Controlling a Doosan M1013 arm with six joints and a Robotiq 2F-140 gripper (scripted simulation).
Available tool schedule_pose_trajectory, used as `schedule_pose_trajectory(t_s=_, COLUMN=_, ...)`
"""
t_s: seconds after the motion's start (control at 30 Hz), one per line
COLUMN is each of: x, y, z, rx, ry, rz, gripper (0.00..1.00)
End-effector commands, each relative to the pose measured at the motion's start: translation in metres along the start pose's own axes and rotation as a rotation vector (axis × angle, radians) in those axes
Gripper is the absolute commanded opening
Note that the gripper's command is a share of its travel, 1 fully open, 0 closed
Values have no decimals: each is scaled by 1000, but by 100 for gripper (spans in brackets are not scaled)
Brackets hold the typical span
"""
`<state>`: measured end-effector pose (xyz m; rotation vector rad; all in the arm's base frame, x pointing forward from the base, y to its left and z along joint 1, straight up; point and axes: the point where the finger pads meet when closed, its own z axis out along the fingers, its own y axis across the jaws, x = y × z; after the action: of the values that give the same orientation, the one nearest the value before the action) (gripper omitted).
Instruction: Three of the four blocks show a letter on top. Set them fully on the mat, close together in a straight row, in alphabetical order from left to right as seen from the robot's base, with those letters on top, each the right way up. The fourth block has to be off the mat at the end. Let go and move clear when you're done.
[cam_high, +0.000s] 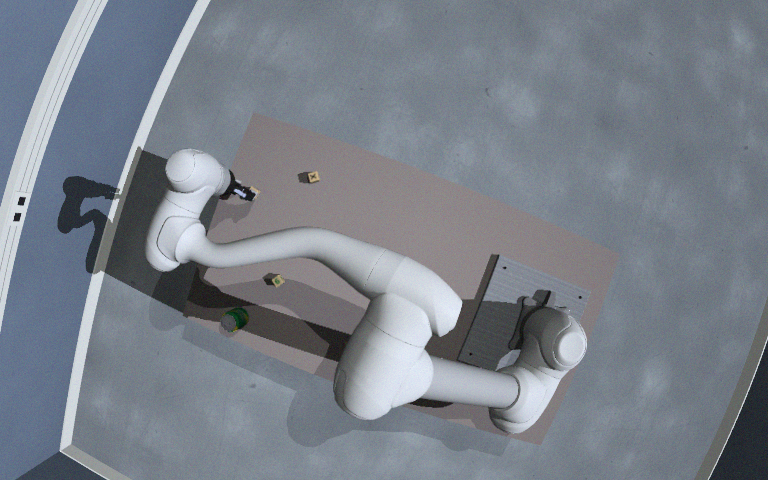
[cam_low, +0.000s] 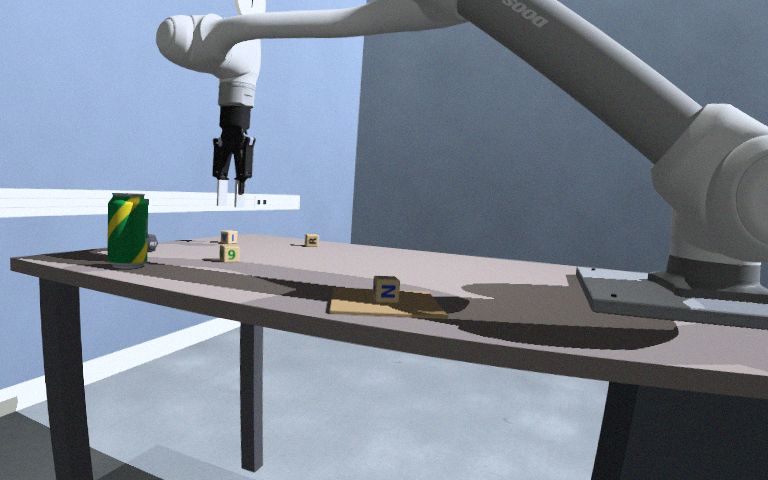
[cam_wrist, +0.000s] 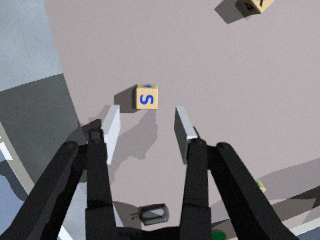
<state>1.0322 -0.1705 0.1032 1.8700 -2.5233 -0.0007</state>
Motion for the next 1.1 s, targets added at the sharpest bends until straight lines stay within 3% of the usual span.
schedule_pose_trajectory(t_s=0.0, x=0, y=0, z=-2, rx=2, ry=-1, rz=0, gripper=46)
schedule_pose_trajectory(t_s=1.07, x=0, y=0, z=5, rx=2, ry=-1, rz=0, gripper=46)
